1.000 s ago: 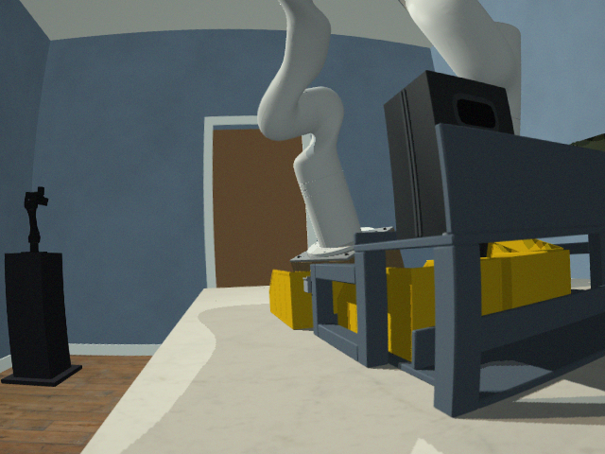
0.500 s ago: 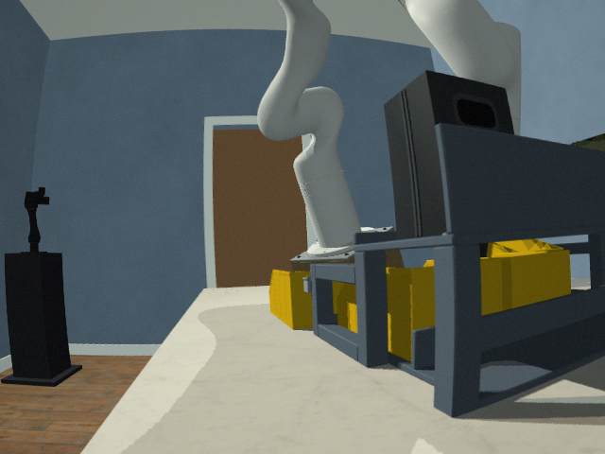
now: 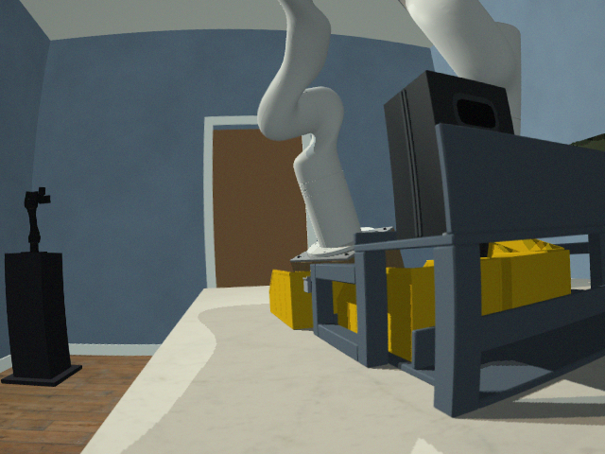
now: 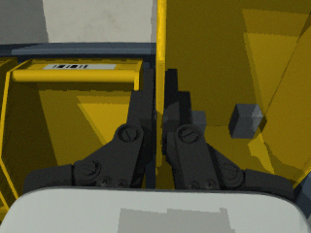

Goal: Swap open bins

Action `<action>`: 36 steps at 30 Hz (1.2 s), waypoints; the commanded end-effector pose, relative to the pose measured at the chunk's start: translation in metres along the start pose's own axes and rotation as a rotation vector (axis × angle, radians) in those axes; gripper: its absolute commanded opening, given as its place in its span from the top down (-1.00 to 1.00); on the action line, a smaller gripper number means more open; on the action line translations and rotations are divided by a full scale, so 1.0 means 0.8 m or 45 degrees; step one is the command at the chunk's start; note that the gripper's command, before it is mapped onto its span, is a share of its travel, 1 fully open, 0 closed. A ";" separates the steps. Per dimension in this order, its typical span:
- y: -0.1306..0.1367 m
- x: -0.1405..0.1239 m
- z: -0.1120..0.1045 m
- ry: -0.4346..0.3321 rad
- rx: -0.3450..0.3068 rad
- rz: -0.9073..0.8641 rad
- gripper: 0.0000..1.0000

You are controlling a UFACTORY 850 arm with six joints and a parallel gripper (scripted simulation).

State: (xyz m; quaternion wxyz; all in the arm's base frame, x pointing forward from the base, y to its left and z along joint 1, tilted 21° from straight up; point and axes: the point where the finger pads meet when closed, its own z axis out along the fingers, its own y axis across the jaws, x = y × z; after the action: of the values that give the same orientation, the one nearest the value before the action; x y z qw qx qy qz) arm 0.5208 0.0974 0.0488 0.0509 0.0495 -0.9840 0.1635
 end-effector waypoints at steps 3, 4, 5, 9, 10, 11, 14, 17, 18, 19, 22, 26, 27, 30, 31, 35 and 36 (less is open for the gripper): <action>0.000 -0.005 -0.001 -0.017 0.000 0.000 1.00; 0.000 -0.005 -0.001 -0.020 0.000 0.000 1.00; 0.000 -0.006 -0.001 -0.023 0.000 0.000 1.00; 0.000 -0.009 -0.001 -0.035 0.000 0.000 1.00; 0.000 -0.009 -0.001 -0.035 0.000 0.000 1.00; 0.000 -0.009 -0.001 -0.035 0.000 0.000 1.00; 0.000 -0.011 -0.002 -0.045 0.000 0.000 1.00; 0.000 -0.013 -0.002 -0.054 0.000 0.000 1.00; 0.000 -0.014 -0.002 -0.057 0.000 0.000 1.00; 0.000 -0.015 -0.002 -0.059 0.000 0.000 1.00; 0.000 -0.017 -0.002 -0.067 0.000 0.000 1.00; 0.000 -0.019 -0.002 -0.075 0.000 0.000 1.00; 0.000 -0.019 -0.002 -0.075 0.000 0.000 1.00; 0.000 -0.019 -0.002 -0.077 0.000 0.000 1.00; 0.000 -0.020 -0.002 -0.079 0.000 0.000 1.00; 0.000 -0.020 -0.002 -0.082 0.000 0.000 1.00; 0.000 -0.020 -0.002 -0.082 0.000 0.000 1.00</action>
State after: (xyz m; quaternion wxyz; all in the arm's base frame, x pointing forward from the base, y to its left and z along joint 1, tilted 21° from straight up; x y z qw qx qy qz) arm 0.5358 0.0988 0.0476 0.0212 0.0545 -0.9851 0.1620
